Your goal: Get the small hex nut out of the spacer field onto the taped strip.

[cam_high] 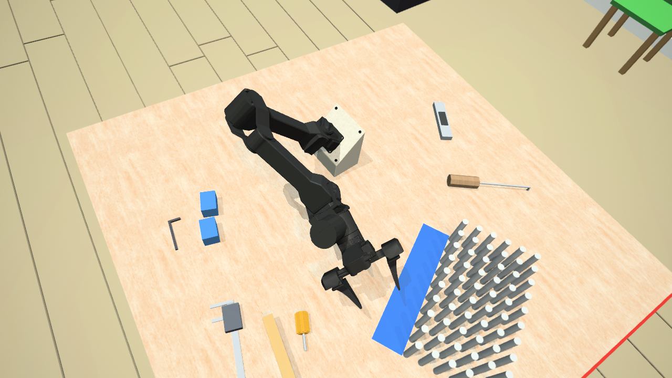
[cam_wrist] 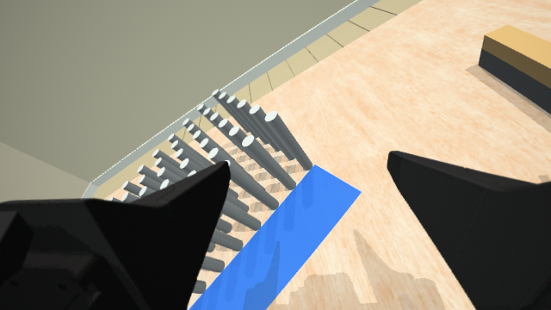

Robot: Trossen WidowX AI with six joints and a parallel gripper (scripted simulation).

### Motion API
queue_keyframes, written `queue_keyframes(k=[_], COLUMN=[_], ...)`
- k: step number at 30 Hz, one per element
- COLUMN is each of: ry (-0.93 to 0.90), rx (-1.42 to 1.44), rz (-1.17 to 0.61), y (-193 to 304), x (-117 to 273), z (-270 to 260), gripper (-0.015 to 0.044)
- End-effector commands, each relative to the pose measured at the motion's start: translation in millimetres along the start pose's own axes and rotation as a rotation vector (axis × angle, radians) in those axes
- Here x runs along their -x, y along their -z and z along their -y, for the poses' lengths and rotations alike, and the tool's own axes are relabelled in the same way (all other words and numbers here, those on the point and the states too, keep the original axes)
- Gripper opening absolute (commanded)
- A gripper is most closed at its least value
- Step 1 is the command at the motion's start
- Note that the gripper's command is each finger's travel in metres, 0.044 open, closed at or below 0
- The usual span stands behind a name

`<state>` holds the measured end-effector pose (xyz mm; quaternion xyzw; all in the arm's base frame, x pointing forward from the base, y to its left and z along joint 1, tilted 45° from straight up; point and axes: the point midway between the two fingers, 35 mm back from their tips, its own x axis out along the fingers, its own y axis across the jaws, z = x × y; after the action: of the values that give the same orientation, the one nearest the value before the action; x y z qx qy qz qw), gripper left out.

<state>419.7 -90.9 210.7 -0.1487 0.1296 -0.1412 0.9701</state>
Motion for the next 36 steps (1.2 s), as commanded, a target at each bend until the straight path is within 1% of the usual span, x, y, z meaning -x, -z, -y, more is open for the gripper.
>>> queue_keyframes(k=[1, 4, 36], ry=[-0.11, -0.138, -0.138], rx=[0.04, 0.054, 0.054], rz=[-0.058, -0.07, -0.07], y=[31, 39, 39], x=[9, 13, 13], z=[-67, -83, -83], gripper=[0.044, 0.044, 0.044])
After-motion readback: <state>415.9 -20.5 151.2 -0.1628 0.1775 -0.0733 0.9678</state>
